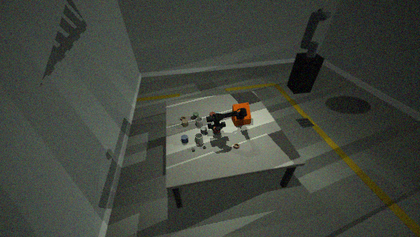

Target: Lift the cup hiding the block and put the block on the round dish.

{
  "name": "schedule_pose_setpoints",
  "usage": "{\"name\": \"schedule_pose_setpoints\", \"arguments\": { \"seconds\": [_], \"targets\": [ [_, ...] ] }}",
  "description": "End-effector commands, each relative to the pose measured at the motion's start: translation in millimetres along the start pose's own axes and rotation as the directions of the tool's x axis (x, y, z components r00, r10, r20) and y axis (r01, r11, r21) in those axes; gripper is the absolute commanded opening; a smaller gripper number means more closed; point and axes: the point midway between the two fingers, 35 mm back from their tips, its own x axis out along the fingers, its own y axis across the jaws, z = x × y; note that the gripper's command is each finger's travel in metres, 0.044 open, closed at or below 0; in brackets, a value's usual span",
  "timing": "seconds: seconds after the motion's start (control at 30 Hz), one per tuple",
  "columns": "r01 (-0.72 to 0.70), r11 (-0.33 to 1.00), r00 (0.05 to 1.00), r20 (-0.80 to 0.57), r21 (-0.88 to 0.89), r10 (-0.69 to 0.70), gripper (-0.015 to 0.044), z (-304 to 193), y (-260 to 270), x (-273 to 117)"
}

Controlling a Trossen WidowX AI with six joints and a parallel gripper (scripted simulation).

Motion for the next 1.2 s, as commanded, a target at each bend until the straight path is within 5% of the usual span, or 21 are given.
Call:
{"name": "schedule_pose_setpoints", "arguments": {
  "seconds": [0.0,1.17],
  "targets": [
    [0.015,1.0,1.0,-0.009,-0.009,-0.015,0.0,-1,-5,-8],
    [0.014,1.0,1.0,-0.01,-0.008,-0.014,0.0,-2,-4,-53]
  ]
}}
